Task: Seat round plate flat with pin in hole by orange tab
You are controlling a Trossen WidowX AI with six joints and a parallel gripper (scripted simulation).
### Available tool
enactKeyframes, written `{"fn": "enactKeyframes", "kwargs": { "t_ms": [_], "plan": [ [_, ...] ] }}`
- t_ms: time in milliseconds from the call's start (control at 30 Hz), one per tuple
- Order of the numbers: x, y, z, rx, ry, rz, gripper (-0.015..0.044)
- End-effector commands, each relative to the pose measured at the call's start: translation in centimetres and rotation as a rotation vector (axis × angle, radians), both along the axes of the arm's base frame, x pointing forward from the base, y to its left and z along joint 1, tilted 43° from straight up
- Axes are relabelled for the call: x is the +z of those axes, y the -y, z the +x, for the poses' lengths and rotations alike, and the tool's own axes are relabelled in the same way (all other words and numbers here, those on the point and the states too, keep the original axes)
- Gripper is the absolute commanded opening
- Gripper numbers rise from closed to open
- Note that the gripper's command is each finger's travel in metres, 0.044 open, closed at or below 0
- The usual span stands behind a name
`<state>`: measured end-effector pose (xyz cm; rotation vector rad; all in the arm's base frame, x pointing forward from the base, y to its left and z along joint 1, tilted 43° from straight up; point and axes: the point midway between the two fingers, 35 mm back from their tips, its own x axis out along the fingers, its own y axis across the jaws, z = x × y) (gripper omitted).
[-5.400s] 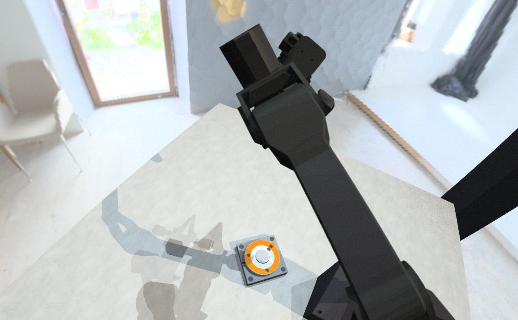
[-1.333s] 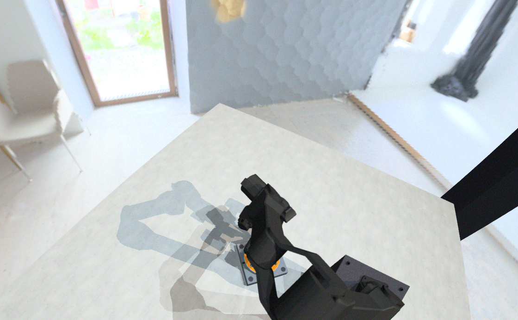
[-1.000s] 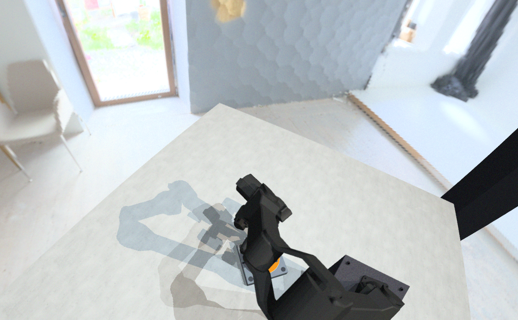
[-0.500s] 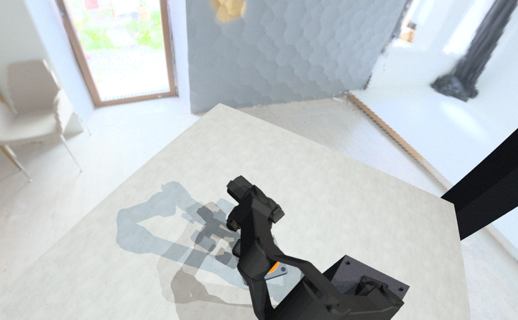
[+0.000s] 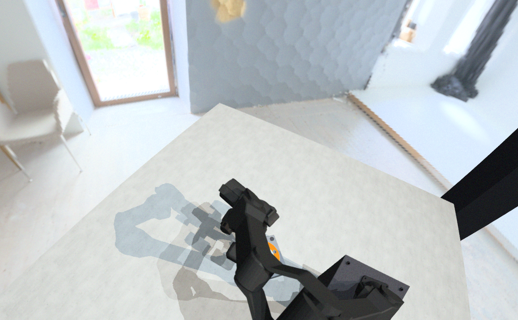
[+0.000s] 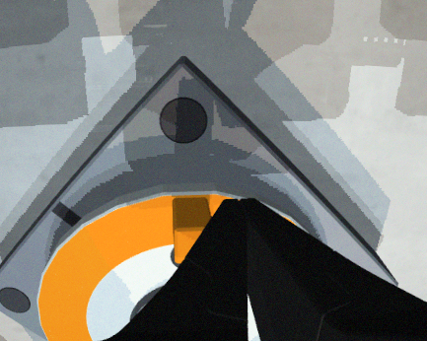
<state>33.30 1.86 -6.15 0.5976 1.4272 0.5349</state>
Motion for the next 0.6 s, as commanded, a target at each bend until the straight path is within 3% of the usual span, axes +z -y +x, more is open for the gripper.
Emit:
{"fn": "enactKeyframes", "kwargs": {
  "t_ms": [0,567],
  "plan": [
    [0.5,-0.5,0.1,0.000,-0.002,0.006,0.0000],
    [1.9,-1.9,-0.2,0.000,-0.002,0.007,0.0000]
  ]
}}
